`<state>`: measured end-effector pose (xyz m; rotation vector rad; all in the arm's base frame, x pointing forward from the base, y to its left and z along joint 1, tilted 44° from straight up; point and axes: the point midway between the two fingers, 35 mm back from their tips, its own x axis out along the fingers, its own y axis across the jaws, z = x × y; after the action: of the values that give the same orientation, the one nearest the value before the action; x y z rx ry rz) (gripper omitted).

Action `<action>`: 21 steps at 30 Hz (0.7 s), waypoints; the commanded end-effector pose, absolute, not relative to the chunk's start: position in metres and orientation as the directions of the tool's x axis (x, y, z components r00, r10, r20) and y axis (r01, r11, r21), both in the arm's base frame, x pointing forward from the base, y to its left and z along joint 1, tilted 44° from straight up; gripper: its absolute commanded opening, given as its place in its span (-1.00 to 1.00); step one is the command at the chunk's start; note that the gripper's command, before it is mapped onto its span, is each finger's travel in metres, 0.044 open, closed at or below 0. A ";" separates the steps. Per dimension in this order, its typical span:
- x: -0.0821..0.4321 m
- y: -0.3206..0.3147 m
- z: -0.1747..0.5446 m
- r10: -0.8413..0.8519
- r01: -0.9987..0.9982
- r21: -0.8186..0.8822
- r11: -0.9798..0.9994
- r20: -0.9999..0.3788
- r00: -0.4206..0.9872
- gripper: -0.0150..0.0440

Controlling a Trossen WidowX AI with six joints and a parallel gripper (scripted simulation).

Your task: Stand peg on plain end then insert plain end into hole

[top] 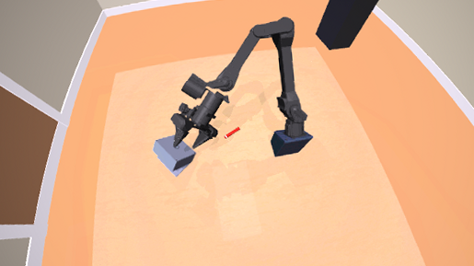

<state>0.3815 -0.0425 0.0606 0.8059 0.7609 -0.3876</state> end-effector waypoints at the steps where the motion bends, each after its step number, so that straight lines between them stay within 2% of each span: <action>1: 0.375 -0.047 0.054 -0.071 0.666 0.499 0.554 -0.769 0.636 1.00; 11: 0.353 -0.060 0.041 -0.178 0.842 0.467 0.270 -0.836 0.520 1.00; 21: 0.329 -0.073 0.032 -0.287 0.908 0.416 -0.043 -0.876 0.387 1.00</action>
<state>0.3357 -0.0693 0.0343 1.2108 0.6851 -1.0029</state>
